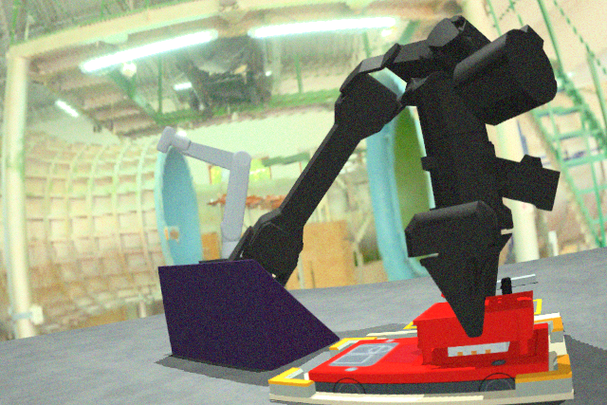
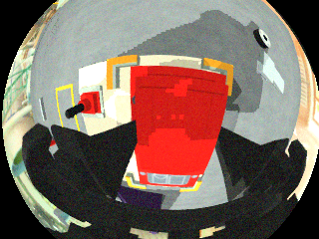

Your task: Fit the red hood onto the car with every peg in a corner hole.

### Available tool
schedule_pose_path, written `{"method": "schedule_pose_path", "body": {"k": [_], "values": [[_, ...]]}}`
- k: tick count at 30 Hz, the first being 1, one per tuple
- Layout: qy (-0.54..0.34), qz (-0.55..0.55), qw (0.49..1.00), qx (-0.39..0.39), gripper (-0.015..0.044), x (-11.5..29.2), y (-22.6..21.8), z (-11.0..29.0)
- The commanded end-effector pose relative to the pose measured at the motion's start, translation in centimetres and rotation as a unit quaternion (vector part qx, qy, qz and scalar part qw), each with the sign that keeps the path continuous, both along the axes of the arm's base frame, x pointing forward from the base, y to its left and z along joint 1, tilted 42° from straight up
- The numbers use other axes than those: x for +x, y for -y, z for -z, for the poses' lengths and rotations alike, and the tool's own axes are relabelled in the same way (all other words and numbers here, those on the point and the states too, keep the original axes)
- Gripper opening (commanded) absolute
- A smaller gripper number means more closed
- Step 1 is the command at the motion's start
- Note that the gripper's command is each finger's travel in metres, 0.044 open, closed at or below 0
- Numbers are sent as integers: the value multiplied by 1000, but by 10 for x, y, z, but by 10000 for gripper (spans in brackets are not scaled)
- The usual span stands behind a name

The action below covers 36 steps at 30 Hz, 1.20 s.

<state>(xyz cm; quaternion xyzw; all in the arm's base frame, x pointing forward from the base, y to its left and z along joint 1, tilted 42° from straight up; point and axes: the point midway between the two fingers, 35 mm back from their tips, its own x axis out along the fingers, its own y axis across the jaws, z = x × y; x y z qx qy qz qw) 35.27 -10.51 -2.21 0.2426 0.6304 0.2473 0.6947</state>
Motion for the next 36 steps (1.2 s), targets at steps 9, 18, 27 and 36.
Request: {"method": "schedule_pose_path", "body": {"k": [9, 18, 27, 36], "values": [[-5, -3, 1000, 2, 0, -1, -7, 8], [-5, -3, 1000, 2, 0, -1, -7, 8], [-3, -3, 1000, 0, 0, 0, -7, 7], [-1, -4, 1000, -1, 184, 1, -6, 6]]}}
